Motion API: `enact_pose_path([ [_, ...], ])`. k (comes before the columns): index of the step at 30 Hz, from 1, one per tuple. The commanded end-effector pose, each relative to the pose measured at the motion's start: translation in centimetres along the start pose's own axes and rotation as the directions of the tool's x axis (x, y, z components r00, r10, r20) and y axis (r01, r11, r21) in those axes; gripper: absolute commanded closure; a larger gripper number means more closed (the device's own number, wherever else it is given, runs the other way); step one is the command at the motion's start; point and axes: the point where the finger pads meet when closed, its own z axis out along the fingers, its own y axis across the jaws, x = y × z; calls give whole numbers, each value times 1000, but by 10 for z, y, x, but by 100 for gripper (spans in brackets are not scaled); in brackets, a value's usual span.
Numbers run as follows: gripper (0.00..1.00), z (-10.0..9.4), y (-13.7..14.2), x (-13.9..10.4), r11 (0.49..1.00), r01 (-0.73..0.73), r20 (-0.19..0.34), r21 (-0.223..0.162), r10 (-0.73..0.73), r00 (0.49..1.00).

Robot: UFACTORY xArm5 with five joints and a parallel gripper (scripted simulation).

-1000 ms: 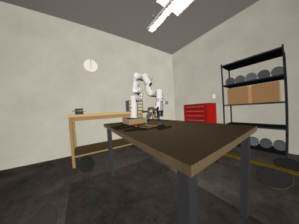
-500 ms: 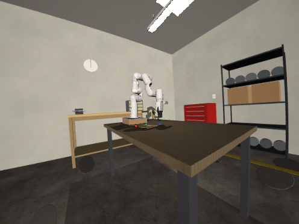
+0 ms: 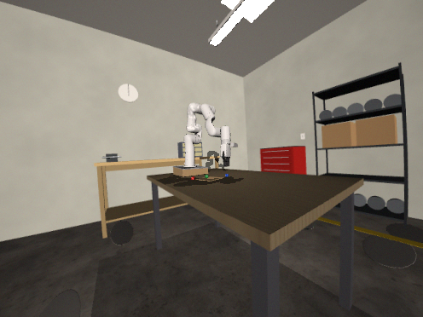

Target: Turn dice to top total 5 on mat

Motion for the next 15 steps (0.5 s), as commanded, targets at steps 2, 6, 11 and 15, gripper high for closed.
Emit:
enact_pose_path([
  [2,64,-1,0,1,1000,0,-4,-1,0,1000],
  [6,64,-1,0,1,1000,0,-4,-1,0,1000],
  [11,64,-1,0,1,1000,0,-4,-1,0,1000],
  [15,64,0,0,1,1000,0,-4,-1,0,1000],
])
